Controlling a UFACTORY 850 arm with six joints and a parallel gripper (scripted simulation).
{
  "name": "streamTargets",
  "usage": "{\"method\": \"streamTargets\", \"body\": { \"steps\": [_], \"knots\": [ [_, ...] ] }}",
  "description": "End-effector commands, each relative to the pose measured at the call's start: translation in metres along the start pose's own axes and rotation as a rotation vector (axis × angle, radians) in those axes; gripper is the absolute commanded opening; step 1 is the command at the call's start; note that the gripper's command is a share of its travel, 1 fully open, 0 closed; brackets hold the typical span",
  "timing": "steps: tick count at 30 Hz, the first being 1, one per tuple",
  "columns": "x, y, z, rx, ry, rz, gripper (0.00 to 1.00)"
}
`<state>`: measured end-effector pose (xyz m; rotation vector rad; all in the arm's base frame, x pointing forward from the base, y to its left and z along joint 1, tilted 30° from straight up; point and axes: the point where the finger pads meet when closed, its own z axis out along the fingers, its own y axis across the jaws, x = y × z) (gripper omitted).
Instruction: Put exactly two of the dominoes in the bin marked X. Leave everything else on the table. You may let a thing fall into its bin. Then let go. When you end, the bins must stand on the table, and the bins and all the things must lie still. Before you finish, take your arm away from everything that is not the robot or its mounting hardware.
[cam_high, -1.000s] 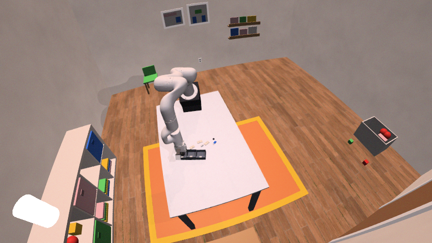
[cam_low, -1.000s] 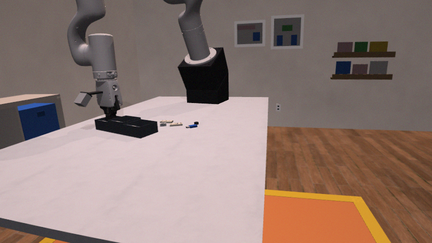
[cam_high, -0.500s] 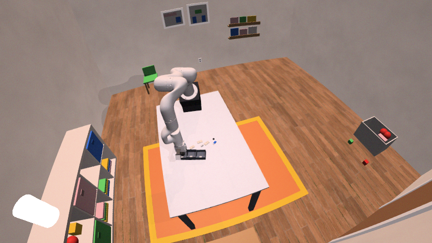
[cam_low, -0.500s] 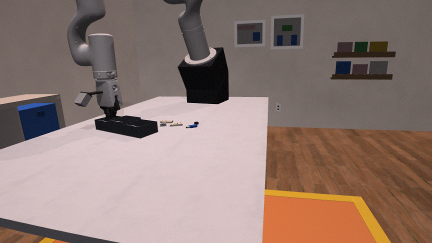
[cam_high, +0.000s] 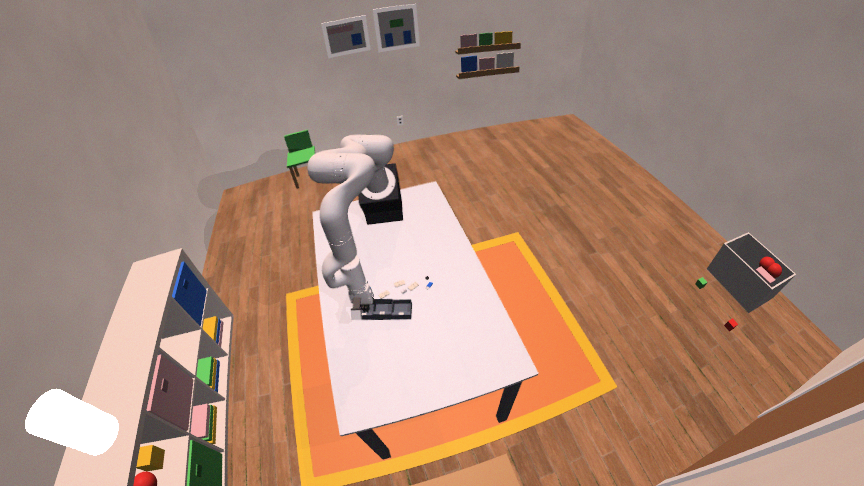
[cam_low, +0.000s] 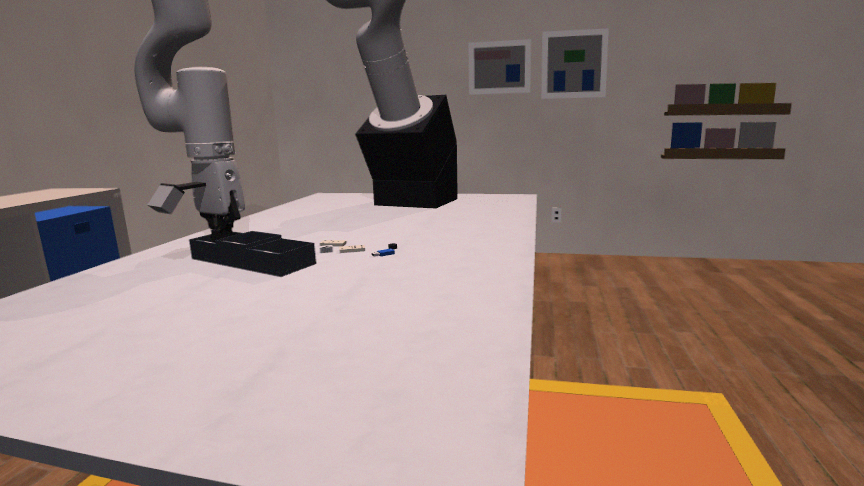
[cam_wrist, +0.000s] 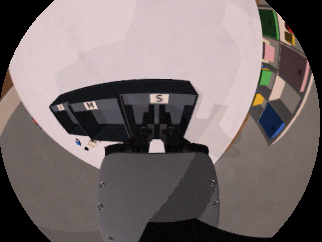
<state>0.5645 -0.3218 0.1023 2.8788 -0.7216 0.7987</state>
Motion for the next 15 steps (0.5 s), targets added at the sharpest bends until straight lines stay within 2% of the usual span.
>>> {"method": "streamTargets", "body": {
  "steps": [1, 15],
  "knots": [
    [0.001, 0.000, 0.000, 0.000, 0.001, 0.000, 0.07],
    [0.001, 0.000, -0.011, 0.000, 0.001, 0.000, 0.07]
  ]
}}
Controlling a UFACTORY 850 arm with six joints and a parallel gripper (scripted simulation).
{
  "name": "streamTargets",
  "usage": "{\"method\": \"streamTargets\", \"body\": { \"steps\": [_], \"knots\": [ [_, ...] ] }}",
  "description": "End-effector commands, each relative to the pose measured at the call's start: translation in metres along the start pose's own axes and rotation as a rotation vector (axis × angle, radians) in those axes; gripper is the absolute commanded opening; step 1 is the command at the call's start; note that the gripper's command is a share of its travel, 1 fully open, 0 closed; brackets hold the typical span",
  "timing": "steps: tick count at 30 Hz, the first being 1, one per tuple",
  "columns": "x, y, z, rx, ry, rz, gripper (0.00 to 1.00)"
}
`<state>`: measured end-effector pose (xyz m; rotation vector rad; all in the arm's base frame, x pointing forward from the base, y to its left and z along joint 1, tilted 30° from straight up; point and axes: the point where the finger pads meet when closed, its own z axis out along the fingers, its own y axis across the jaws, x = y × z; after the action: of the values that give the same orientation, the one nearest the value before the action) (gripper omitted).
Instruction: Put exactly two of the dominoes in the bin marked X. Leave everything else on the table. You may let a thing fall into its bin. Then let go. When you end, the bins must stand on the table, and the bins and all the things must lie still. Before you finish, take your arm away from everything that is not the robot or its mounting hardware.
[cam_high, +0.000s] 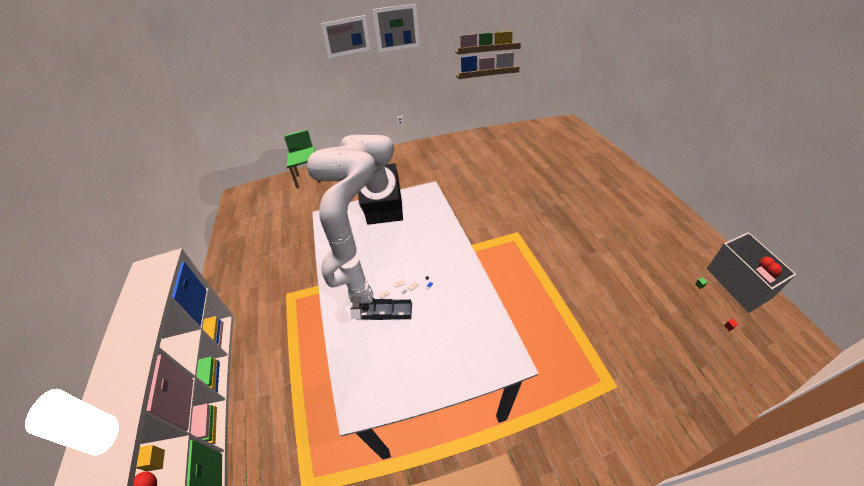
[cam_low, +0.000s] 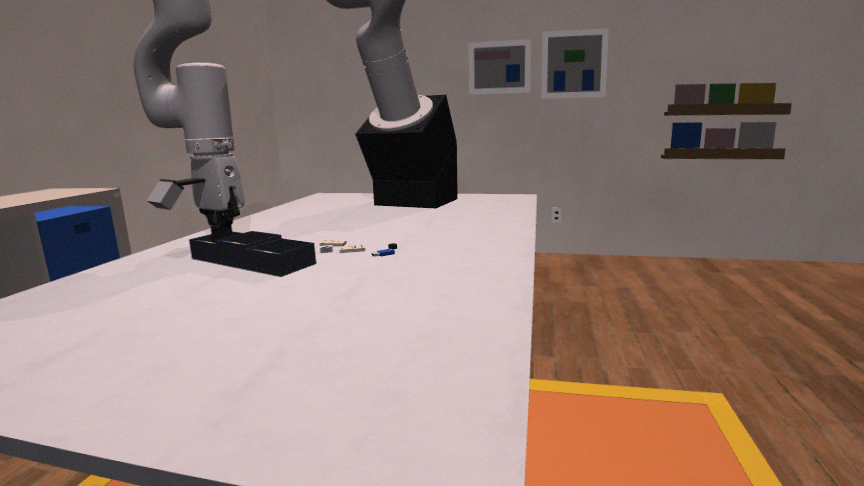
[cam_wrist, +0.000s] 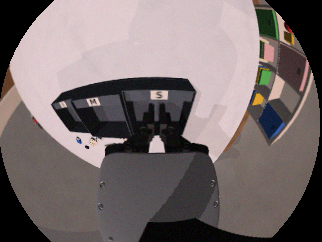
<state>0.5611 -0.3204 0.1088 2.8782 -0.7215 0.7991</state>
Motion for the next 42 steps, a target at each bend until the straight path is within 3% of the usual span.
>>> {"method": "streamTargets", "body": {
  "steps": [1, 16, 24, 30, 42],
  "knots": [
    [0.001, 0.000, -0.005, 0.000, 0.001, 0.000, 0.07],
    [0.001, 0.000, -0.022, 0.000, 0.001, 0.000, 0.07],
    [0.001, 0.000, -0.052, 0.000, 0.001, 0.000, 0.07],
    [0.001, 0.000, -0.052, 0.000, 0.001, 0.000, 0.07],
    [-0.002, -0.050, -0.052, 0.000, 0.001, 0.000, 0.07]
  ]
}}
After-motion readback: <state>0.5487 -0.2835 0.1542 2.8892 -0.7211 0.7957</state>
